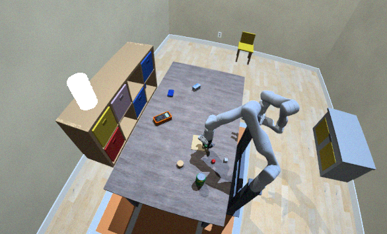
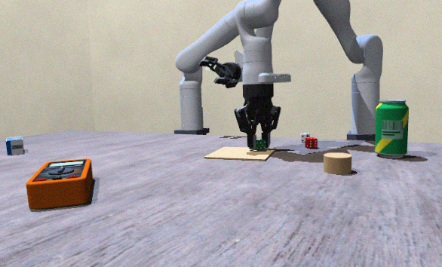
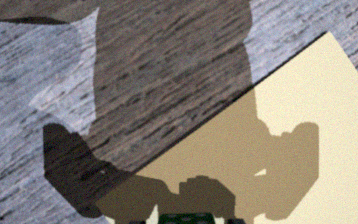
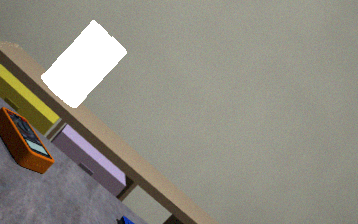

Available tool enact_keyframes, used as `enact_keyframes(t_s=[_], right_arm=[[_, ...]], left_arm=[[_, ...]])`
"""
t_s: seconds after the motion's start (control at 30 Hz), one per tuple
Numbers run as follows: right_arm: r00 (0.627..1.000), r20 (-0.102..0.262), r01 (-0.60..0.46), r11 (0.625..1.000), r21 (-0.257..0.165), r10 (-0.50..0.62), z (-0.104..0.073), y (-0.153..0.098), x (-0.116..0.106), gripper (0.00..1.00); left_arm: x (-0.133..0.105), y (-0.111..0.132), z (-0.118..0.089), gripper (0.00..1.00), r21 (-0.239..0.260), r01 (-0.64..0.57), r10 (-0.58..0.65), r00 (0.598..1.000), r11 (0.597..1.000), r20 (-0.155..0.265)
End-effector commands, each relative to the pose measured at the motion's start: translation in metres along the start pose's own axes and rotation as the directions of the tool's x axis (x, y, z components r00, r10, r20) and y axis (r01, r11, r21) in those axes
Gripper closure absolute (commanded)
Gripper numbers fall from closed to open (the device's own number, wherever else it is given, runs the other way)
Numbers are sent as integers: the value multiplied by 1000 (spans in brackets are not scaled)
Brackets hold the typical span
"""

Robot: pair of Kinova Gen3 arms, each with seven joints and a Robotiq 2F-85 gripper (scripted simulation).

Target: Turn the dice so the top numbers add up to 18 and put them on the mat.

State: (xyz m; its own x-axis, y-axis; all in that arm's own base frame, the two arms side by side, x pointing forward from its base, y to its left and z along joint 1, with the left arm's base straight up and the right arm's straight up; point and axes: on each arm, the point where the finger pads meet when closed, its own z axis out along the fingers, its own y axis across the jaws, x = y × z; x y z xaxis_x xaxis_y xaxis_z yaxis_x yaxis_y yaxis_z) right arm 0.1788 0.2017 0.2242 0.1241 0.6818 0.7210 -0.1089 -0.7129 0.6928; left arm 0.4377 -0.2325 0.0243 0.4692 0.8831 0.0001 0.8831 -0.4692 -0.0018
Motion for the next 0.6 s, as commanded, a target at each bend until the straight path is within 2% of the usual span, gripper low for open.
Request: enact_keyframes(t_s=[0.0,0.3,0.57], right_arm=[[1000,0,-1,1000,0,1,0,0,0,2],[1000,0,-1,1000,0,1,0,0,0,2],[1000,0,-1,1000,0,1,0,0,0,2]], left_arm=[[0,1,-1,536,-2,0,0,1000,1000,0],[0,1,-6,536,-2,0,0,1000,1000,0],[0,0,-41,536,-2,0,0,1000,1000,0]])
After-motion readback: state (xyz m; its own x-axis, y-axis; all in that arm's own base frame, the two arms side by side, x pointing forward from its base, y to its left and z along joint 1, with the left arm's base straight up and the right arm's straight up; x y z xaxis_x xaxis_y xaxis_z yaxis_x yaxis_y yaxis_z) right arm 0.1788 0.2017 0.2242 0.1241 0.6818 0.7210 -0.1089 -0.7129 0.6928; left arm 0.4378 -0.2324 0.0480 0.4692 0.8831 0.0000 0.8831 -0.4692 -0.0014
